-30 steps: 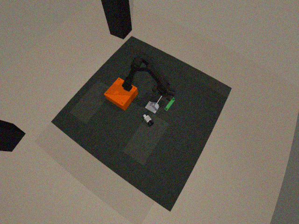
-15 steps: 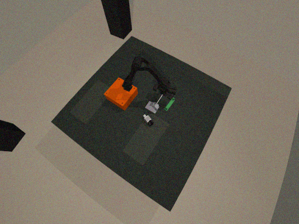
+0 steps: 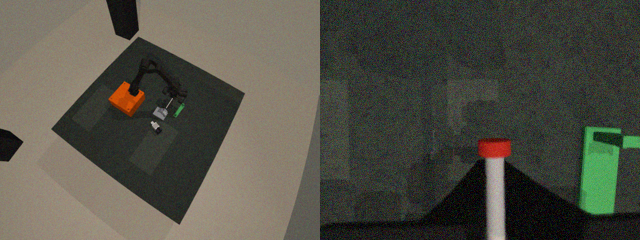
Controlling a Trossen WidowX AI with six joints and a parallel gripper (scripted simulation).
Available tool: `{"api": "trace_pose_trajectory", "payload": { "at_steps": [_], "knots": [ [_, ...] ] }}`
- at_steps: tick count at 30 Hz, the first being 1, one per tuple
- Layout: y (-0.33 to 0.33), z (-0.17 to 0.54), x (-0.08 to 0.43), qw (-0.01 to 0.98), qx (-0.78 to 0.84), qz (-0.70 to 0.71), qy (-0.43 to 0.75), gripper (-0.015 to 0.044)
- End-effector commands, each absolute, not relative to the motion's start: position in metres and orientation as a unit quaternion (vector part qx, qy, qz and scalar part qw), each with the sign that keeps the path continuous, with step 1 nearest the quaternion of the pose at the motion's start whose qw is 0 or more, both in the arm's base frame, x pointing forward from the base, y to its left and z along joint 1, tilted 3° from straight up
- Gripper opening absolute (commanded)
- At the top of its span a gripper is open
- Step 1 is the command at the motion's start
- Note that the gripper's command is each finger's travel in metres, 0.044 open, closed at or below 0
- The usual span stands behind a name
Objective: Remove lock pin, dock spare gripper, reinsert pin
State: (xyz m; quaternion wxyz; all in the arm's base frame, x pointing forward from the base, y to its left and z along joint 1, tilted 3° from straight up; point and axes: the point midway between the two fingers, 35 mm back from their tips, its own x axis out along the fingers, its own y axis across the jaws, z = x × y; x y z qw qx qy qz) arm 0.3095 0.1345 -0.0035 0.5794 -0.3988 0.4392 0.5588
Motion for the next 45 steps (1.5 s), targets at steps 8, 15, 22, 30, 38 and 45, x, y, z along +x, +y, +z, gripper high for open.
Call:
{"api": "trace_pose_trajectory", "payload": {
  "at_steps": [8,15,22,30,38,45],
  "knots": [
    [0.147,0.001,0.311,0.579,-0.399,0.556,0.442,0.0],
    [0.147,0.008,0.311,0.579,-0.399,0.558,0.441,0.0],
    [0.146,0.019,0.308,0.574,-0.395,0.561,0.447,0.0],
    [0.145,0.017,0.306,0.572,-0.393,0.562,0.45,0.0],
    [0.151,0.02,0.323,0.575,-0.391,0.558,0.452,0.0],
    [0.157,0.024,0.345,0.58,-0.388,0.554,0.454,0.0]
  ]
}}
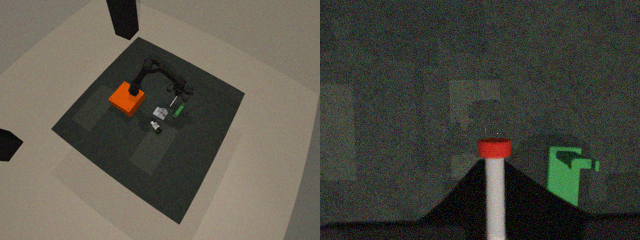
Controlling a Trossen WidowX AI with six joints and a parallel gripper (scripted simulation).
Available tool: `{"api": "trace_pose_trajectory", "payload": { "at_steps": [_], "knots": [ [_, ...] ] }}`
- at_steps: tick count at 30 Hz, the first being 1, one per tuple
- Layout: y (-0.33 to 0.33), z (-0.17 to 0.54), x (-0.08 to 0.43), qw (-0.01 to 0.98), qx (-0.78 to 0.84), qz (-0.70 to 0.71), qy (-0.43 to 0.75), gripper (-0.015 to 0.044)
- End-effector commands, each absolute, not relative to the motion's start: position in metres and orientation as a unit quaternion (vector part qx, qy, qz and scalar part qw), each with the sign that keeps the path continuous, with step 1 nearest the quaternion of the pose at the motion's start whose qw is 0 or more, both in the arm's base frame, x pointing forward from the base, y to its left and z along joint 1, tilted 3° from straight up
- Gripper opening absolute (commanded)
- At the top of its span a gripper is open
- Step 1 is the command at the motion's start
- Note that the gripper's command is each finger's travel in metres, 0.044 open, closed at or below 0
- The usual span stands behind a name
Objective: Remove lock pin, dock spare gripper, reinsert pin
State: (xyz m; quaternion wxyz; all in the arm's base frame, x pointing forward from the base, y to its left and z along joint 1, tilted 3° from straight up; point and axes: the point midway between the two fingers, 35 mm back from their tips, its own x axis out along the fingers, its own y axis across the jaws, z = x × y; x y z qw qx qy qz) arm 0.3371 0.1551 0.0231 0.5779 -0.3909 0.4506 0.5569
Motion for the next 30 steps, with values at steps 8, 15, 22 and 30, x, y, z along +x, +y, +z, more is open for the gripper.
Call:
{"api": "trace_pose_trajectory", "payload": {
  "at_steps": [8,15,22,30],
  "knots": [
    [0.165,0.027,0.368,0.585,-0.384,0.549,0.457,0.0],
    [0.171,0.029,0.389,0.589,-0.381,0.544,0.459,0.0],
    [0.177,0.03,0.408,0.594,-0.378,0.54,0.462,0.0],
    [0.18,0.028,0.417,0.597,-0.376,0.538,0.462,0.0]
  ]
}}
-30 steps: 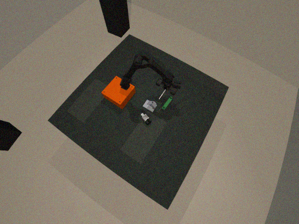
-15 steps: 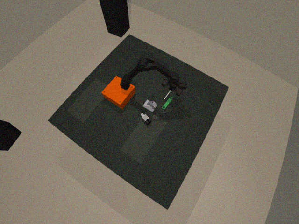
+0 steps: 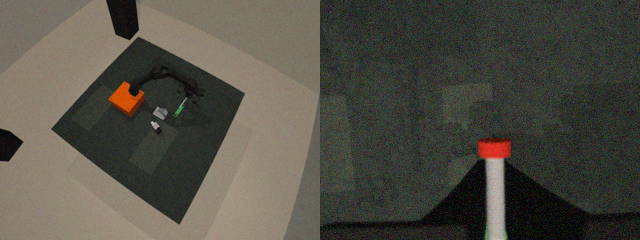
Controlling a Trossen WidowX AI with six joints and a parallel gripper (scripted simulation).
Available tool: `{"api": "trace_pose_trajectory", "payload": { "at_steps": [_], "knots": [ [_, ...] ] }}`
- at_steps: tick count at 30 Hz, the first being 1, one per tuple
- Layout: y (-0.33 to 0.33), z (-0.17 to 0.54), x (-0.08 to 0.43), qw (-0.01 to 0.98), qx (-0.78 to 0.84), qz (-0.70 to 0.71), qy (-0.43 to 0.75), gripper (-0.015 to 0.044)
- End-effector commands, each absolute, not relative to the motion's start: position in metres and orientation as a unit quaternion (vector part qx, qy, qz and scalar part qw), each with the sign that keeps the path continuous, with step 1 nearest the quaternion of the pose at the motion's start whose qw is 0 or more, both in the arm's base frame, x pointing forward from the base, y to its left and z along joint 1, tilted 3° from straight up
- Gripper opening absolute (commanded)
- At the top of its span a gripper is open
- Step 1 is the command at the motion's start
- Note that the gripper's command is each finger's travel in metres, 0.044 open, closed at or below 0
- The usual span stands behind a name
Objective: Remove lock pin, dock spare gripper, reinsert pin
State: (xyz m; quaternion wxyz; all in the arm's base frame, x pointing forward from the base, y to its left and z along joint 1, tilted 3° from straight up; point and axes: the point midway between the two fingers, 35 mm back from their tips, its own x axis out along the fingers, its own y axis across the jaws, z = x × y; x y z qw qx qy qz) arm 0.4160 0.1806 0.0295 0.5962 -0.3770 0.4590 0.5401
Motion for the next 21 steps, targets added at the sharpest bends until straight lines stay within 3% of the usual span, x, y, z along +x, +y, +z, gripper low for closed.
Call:
{"api": "trace_pose_trajectory", "payload": {
  "at_steps": [1,21],
  "knots": [
    [0.18,0.026,0.417,0.597,-0.376,0.538,0.462,0.0],
    [0.182,-0.004,0.417,0.6,-0.377,0.538,0.457,0.0]
  ]
}}
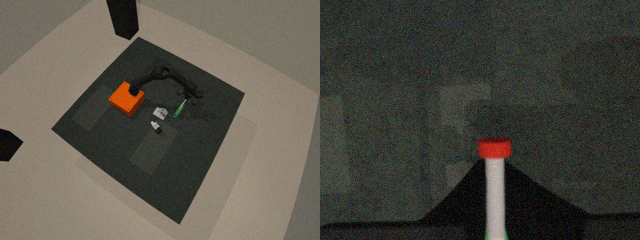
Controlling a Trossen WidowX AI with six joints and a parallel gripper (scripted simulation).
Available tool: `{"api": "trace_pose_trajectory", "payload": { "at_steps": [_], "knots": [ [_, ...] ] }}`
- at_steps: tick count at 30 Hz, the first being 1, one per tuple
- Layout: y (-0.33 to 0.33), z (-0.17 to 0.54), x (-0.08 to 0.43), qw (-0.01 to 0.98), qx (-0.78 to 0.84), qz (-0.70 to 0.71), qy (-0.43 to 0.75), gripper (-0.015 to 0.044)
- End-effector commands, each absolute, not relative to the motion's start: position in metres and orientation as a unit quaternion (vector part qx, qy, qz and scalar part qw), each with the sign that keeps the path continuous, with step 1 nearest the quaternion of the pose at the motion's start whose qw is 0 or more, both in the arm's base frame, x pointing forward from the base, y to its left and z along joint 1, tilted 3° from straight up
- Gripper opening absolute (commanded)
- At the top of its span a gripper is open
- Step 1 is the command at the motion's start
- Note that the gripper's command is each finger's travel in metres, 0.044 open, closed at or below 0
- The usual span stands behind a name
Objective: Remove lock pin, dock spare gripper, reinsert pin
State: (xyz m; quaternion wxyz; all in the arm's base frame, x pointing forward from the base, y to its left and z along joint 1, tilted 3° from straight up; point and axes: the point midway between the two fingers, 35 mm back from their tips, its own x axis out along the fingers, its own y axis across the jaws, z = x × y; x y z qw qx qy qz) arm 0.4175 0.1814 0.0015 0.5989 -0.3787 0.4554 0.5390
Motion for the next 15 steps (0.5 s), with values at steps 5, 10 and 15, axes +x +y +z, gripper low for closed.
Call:
{"api": "trace_pose_trajectory", "payload": {
  "at_steps": [5,10,15],
  "knots": [
    [0.182,-0.011,0.417,0.6,-0.377,0.537,0.456,0.0],
    [0.182,-0.019,0.417,0.601,-0.378,0.537,0.455,0.0],
    [0.182,-0.027,0.417,0.602,-0.378,0.537,0.455,0.0]
  ]
}}
